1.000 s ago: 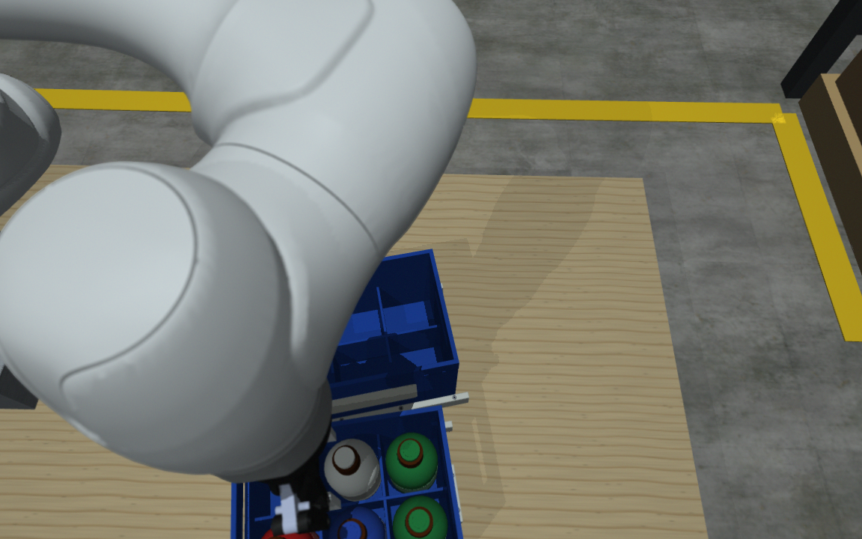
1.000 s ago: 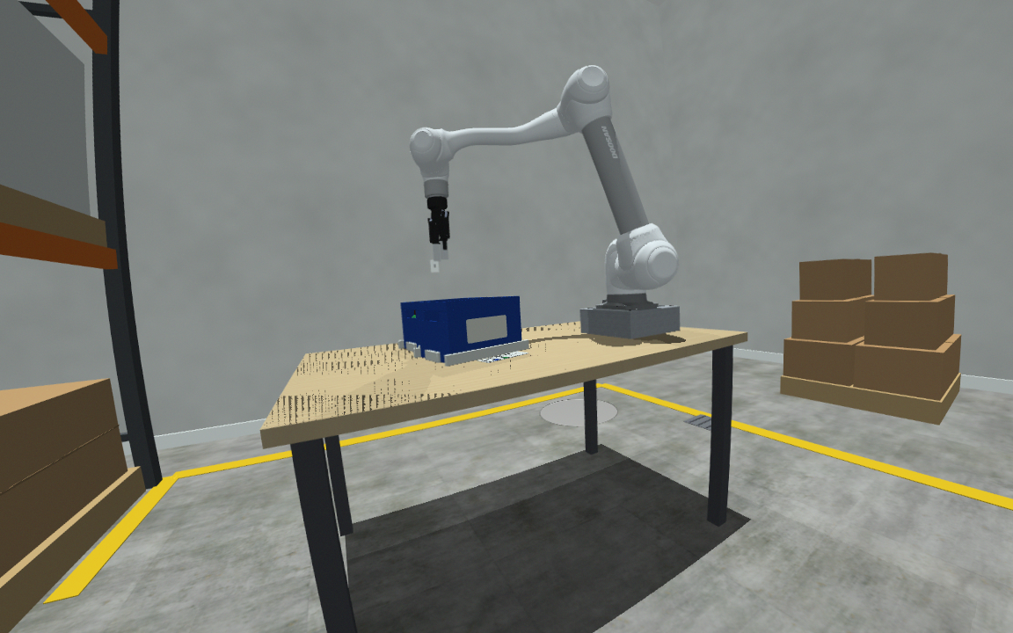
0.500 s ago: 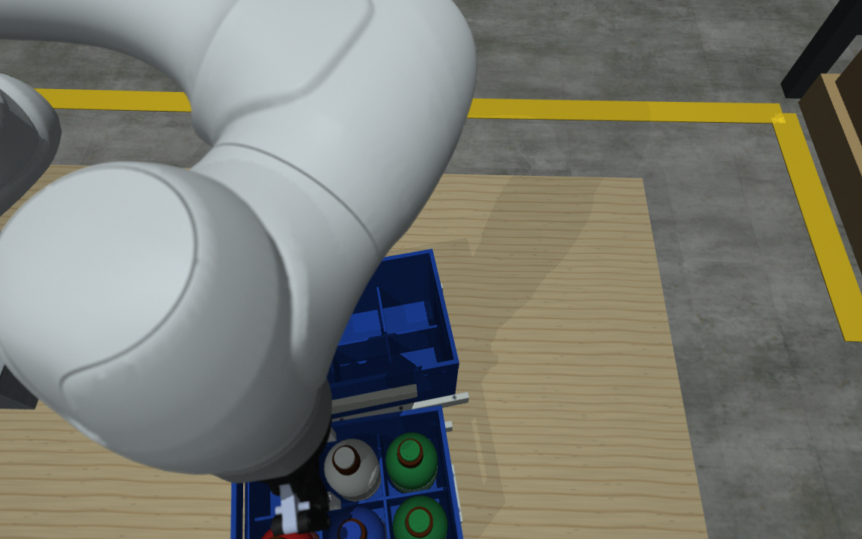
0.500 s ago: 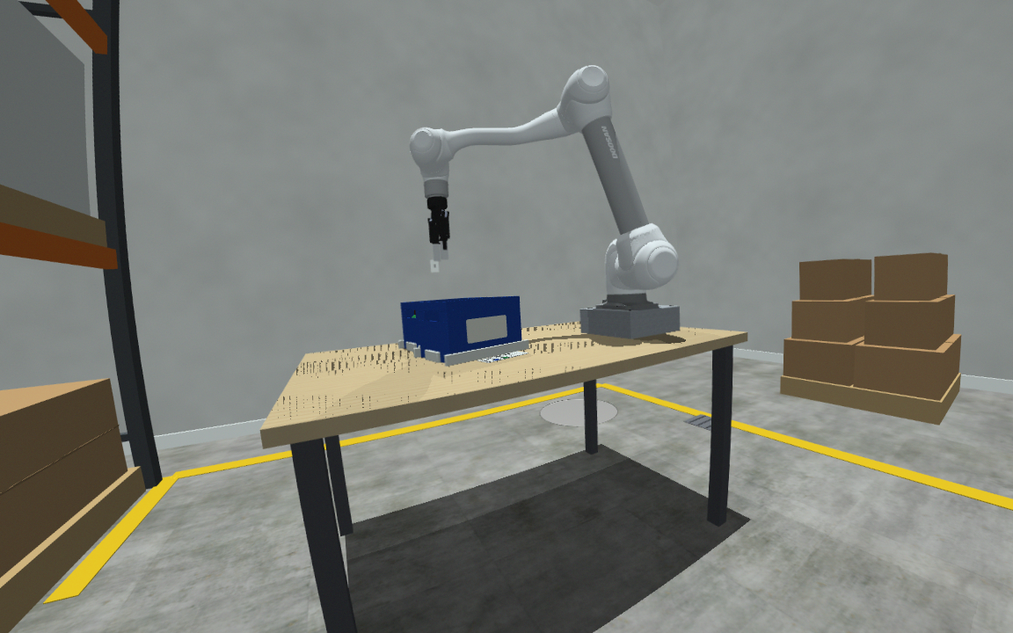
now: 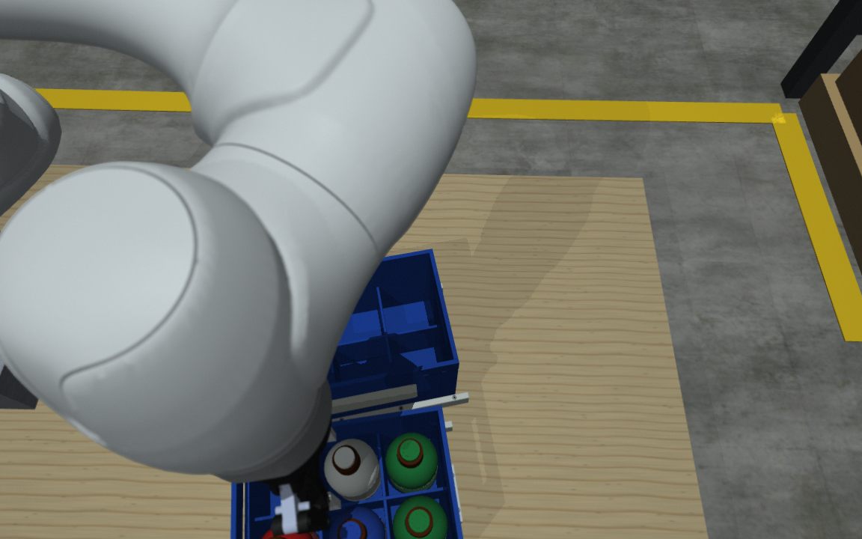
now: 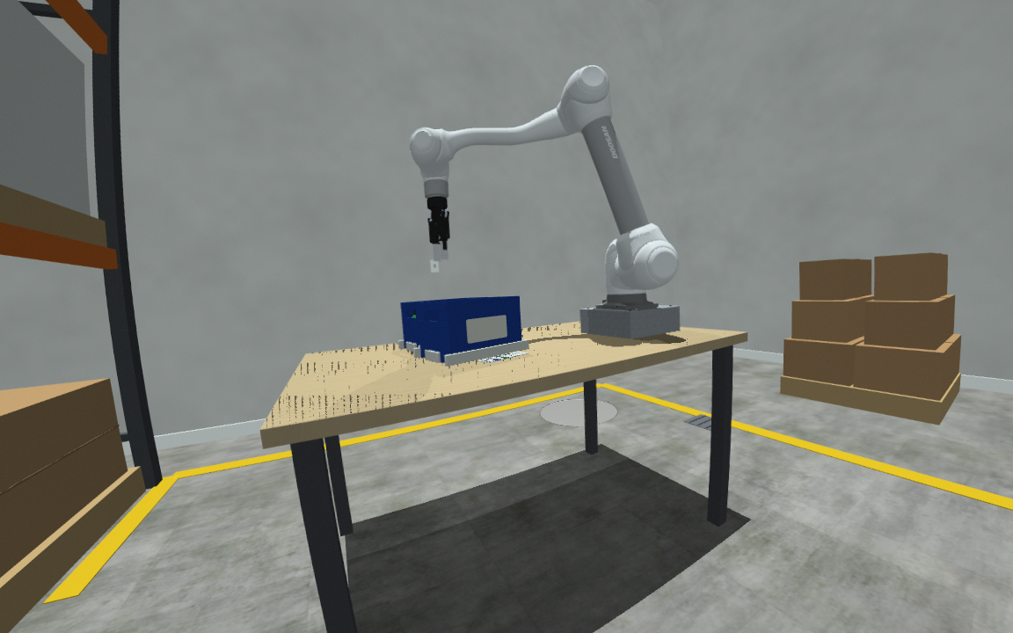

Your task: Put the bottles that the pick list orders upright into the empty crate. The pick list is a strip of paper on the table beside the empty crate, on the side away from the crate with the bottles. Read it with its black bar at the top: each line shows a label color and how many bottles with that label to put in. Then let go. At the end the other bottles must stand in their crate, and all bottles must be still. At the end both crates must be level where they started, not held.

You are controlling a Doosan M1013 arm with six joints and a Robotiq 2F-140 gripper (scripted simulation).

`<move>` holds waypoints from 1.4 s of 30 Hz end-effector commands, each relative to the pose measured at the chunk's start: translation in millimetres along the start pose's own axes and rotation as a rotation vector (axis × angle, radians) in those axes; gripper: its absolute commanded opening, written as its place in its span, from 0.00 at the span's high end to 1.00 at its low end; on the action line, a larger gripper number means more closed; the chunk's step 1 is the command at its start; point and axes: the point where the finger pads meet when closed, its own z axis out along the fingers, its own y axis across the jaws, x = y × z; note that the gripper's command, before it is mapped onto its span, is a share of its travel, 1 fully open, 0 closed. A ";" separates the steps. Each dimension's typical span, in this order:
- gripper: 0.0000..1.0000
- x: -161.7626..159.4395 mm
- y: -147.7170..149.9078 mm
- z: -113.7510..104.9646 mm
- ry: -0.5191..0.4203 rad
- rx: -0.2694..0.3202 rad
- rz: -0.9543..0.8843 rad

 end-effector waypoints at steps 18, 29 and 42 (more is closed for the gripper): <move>0.62 -0.9 21.8 44.8 0.000 0.000 0.333; 0.62 -1.8 45.9 94.3 0.000 0.000 0.700; 0.62 -1.9 48.5 103.7 0.000 0.000 0.785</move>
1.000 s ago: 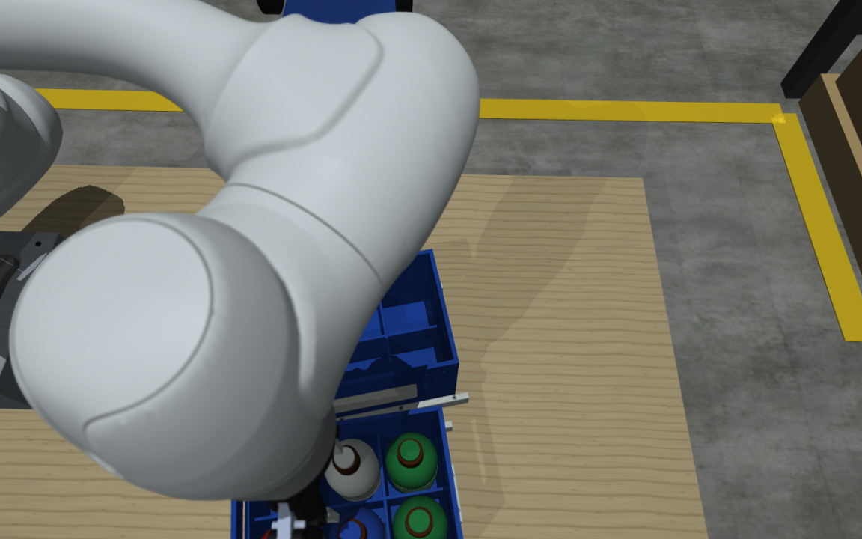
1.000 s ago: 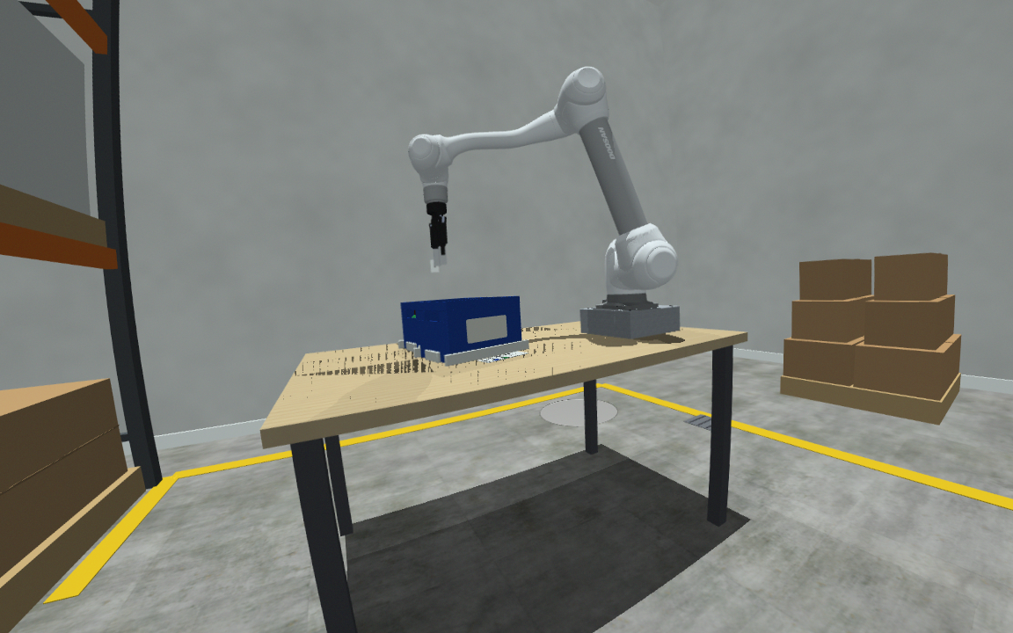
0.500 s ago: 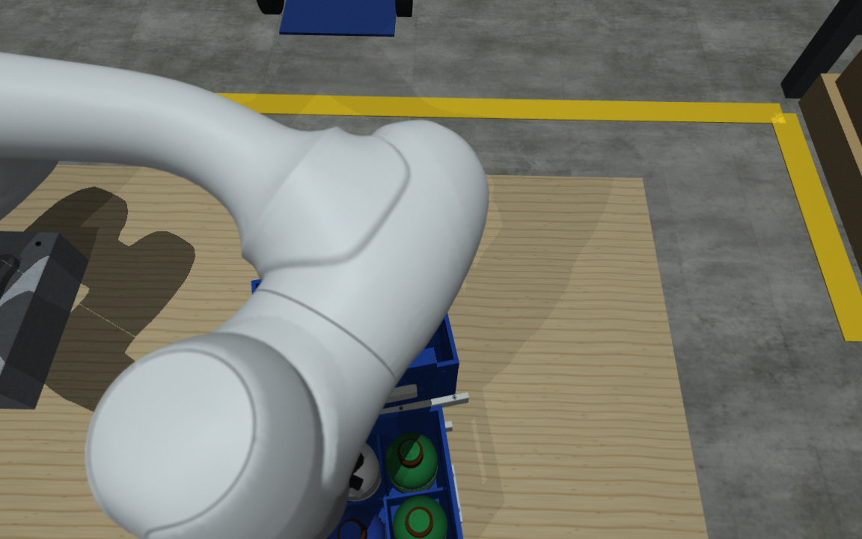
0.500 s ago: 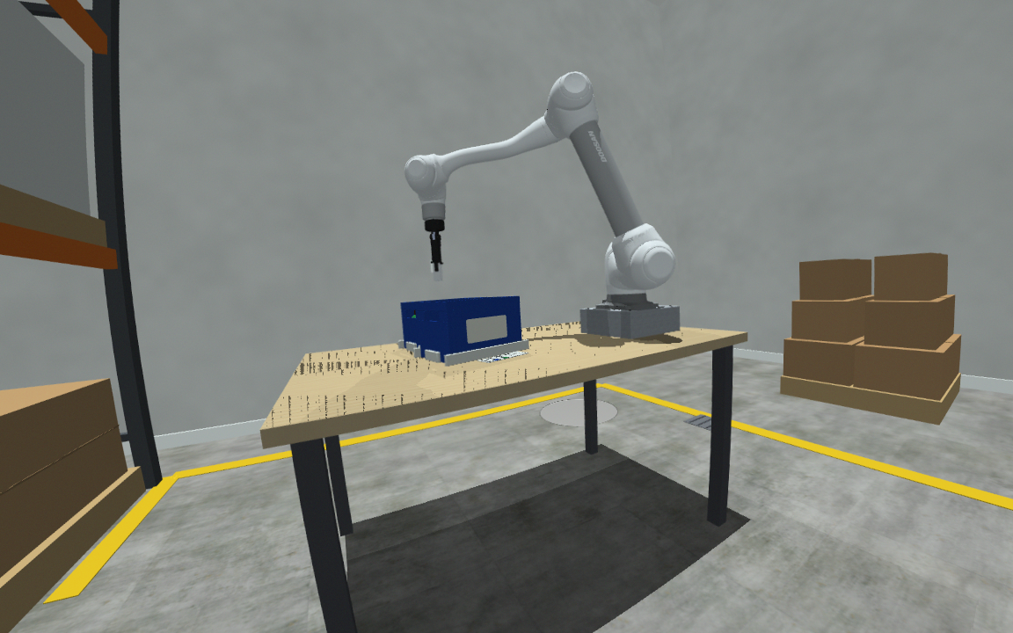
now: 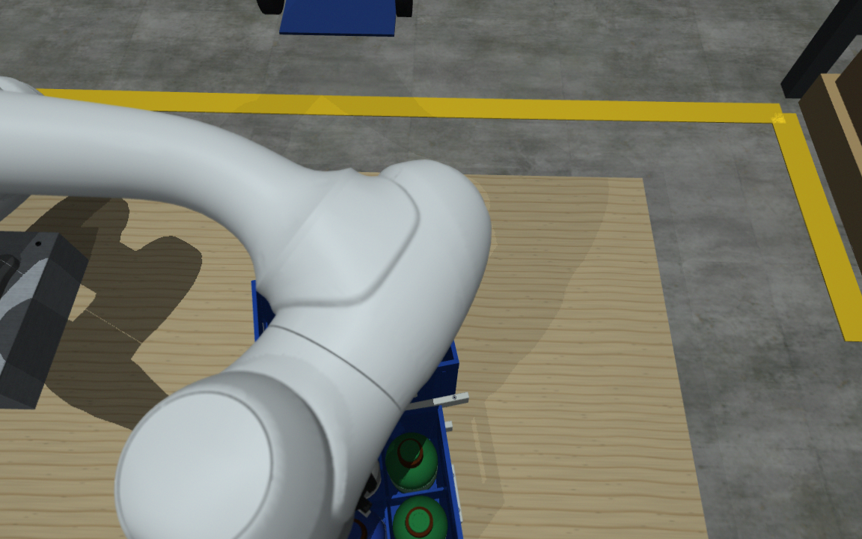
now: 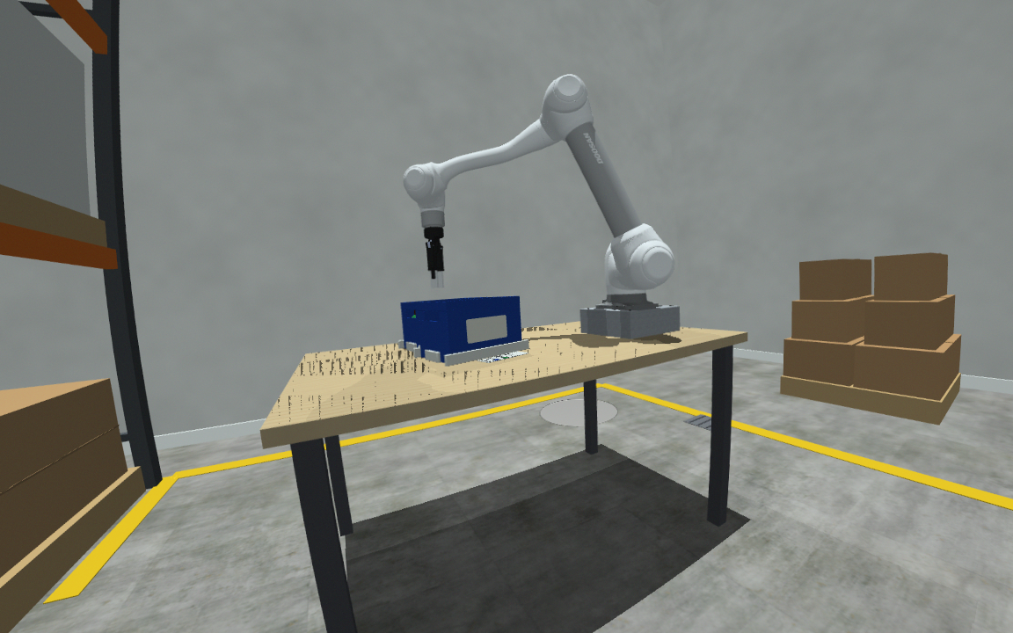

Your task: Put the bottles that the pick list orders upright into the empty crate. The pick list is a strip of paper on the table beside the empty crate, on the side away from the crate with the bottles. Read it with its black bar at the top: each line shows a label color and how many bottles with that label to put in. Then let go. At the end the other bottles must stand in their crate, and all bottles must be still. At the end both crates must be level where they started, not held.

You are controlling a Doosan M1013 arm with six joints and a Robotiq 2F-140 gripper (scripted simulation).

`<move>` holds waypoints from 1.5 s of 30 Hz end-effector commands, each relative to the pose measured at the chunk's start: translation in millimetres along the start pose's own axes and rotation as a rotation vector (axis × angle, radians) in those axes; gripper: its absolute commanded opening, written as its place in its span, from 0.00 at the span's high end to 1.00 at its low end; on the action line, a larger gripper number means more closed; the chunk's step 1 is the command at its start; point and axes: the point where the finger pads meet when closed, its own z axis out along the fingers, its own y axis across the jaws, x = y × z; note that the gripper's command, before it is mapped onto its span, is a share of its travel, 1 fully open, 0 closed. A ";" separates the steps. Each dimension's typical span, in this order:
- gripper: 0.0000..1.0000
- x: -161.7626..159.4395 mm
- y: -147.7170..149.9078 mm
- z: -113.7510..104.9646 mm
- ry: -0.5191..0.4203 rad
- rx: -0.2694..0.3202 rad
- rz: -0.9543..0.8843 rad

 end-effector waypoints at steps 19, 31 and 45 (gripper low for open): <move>0.62 0.0 0.0 24.0 0.000 0.000 0.000; 0.62 0.0 0.0 37.3 0.000 0.000 0.000; 0.62 0.0 0.0 53.3 0.000 0.000 0.000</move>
